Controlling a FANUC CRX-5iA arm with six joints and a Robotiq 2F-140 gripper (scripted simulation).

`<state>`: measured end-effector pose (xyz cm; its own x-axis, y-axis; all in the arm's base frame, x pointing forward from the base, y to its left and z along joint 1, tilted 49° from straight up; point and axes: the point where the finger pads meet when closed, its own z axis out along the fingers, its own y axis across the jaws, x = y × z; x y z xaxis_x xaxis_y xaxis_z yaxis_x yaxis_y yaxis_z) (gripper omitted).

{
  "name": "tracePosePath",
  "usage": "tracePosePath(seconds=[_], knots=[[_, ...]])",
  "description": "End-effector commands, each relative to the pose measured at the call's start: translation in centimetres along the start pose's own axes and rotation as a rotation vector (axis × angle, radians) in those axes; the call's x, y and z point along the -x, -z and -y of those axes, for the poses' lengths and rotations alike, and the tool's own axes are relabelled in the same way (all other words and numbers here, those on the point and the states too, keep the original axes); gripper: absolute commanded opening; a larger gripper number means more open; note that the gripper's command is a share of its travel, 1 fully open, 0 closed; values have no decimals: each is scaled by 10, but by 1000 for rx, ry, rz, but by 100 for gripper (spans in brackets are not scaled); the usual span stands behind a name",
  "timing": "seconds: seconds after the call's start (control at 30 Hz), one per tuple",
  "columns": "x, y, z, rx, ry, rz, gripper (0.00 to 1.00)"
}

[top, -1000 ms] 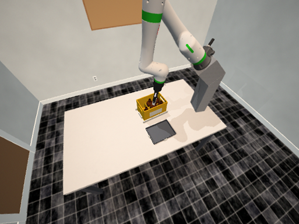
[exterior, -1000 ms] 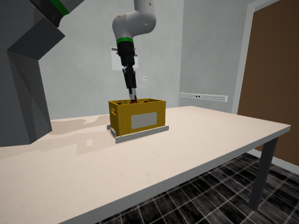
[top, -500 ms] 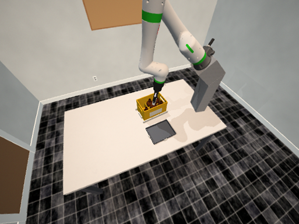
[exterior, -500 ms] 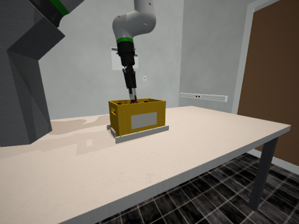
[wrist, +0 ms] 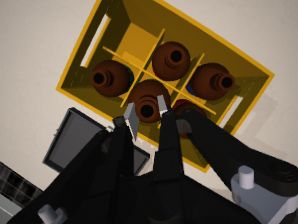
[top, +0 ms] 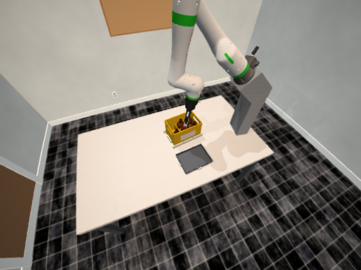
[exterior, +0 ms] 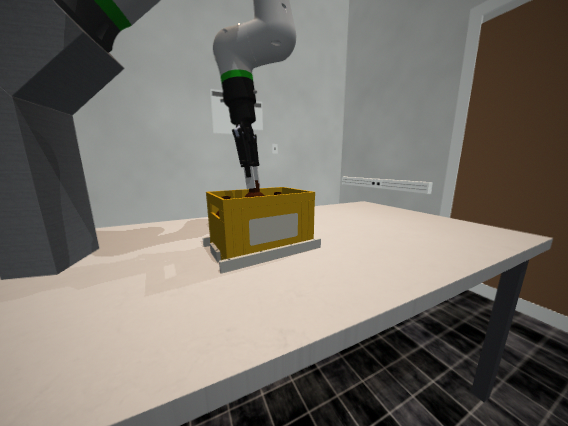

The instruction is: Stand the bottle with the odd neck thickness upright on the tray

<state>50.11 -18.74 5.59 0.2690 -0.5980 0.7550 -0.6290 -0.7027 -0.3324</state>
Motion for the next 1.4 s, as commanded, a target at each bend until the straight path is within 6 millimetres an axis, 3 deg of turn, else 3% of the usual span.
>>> tracePosePath(seconds=[0.0, 0.93, 1.37], knots=[[-1, 2, 0, -12, 0, 133, 10], [-3, 31, 0, -12, 0, 133, 10], [-3, 31, 0, -12, 0, 133, 10]])
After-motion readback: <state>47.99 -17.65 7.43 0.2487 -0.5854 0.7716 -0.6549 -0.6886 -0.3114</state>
